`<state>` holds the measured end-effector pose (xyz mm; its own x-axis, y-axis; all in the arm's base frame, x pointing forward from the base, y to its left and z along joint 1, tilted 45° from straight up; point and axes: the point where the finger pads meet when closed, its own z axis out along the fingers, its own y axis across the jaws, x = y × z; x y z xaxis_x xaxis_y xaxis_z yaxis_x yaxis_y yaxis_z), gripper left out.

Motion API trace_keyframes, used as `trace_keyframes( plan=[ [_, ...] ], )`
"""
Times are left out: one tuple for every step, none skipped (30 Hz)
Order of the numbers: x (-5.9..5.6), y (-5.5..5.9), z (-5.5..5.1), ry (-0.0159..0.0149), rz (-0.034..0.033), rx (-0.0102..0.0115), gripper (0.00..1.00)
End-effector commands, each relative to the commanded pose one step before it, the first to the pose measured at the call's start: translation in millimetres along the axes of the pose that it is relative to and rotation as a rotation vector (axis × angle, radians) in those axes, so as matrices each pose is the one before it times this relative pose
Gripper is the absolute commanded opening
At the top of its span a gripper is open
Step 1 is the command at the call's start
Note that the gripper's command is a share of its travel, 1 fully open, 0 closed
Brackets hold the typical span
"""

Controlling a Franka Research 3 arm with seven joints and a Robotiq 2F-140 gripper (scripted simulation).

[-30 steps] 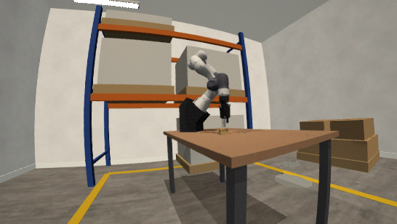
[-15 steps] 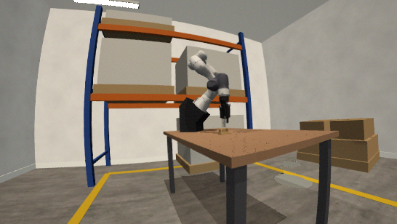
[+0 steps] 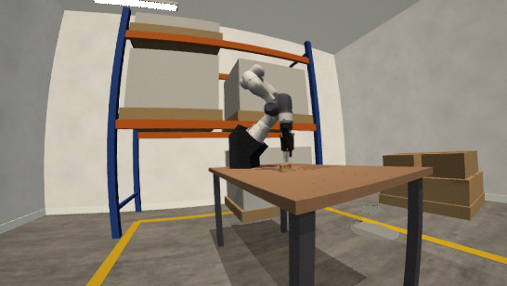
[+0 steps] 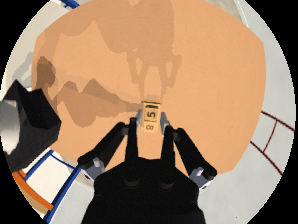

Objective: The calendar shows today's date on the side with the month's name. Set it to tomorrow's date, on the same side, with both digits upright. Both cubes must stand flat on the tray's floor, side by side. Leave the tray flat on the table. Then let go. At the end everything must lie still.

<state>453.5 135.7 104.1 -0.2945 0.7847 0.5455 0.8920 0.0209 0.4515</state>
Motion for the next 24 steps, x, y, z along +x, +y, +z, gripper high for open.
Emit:
trace_keyframes(
  plan=[
    [0.53,1.57,-0.24,0.00081,0.00376,-0.00289,0.29],
    [0.00,0.00,0.01,0.00000,0.00000,0.00000,0.29],
    [0.00,0.00,0.07,0.00000,0.00000,0.00000,0.29],
    [0.00,0.00,0.18,0.00000,0.00001,0.00000,0.29],
    [0.00,0.00,0.33,0.00000,0.00001,0.00000,0.29],
    [0.00,0.00,0.50,0.00000,0.00001,0.00000,0.29],
    [0.00,0.00,0.69,0.00000,0.00001,0.00000,0.29],
    [0.00,0.00,0.89,0.00000,0.00000,0.00000,0.29],
    [0.00,-0.01,1.08,0.00001,-0.00002,0.00000,0.29],
    [0.00,0.00,1.26,0.00000,0.00000,0.00000,0.29],
    [0.00,0.01,1.43,-0.00001,0.00002,0.00000,0.29],
    [0.00,0.00,0.00,0.00000,0.00000,0.00000,0.29],
    [0.00,0.00,0.00,0.00000,0.00000,0.00000,0.29],
    [0.00,-0.01,1.58,0.00001,-0.00002,0.00000,0.29],
    [0.00,0.00,1.70,0.00000,0.00001,0.00000,0.29],
    [0.00,0.00,1.79,0.00000,0.00001,0.00000,0.29],
    [0.00,-0.01,1.85,0.00001,-0.00002,0.00001,0.29],
    [-0.01,0.01,1.88,-0.00001,0.00002,-0.00001,0.29],
    [0.01,-0.01,1.88,0.00001,-0.00003,0.00001,0.29],
    [-0.01,0.01,1.84,-0.00001,0.00003,-0.00001,0.29],
    [0.00,0.00,1.77,0.00000,-0.00001,0.00000,0.29],
    [0.00,0.00,1.67,0.00000,0.00000,0.00000,0.29],
    [0.00,0.01,1.55,-0.00001,0.00001,-0.00001,0.29],
    [0.00,-0.01,1.40,0.00001,-0.00002,0.00001,0.29]
  ],
)
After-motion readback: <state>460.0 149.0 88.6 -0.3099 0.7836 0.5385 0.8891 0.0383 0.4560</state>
